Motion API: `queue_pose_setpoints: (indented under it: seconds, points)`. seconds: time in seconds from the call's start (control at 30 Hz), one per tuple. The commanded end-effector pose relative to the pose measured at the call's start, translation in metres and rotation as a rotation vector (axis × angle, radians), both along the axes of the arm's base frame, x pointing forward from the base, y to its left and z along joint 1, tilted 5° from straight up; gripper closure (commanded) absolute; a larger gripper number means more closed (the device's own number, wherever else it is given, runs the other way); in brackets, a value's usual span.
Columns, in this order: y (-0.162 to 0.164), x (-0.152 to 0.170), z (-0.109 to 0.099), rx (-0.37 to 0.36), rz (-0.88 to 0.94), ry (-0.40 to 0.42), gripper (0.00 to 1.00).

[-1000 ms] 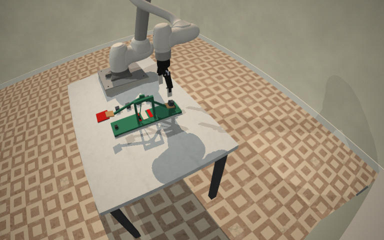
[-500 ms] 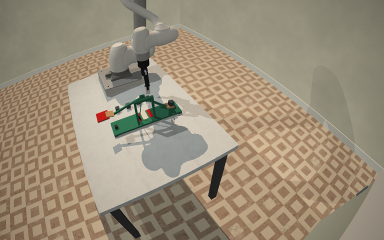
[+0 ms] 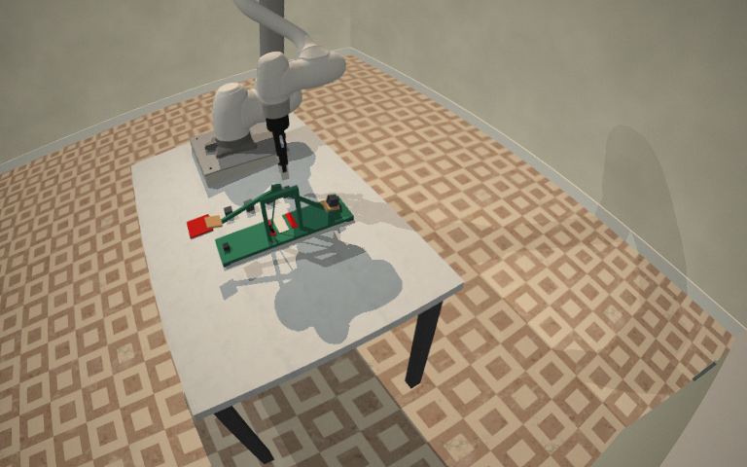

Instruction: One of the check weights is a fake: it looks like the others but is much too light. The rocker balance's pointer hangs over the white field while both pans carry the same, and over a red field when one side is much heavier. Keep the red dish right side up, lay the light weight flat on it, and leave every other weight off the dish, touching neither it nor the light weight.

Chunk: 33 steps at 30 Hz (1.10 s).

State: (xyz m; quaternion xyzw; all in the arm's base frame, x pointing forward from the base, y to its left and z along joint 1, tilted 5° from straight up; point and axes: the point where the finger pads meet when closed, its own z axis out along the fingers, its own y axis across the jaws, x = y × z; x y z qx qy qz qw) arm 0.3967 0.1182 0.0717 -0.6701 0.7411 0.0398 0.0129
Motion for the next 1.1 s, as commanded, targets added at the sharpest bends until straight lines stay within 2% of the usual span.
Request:
queue_pose_setpoints:
  seconds: [0.0, 1.07]
  points:
    - [0.0, 0.0, 0.0, 0.0, 0.0, 0.0, 0.65]
    - [0.0005, -0.0002, -0.0058, 0.0, 0.0, 0.0, 0.65]
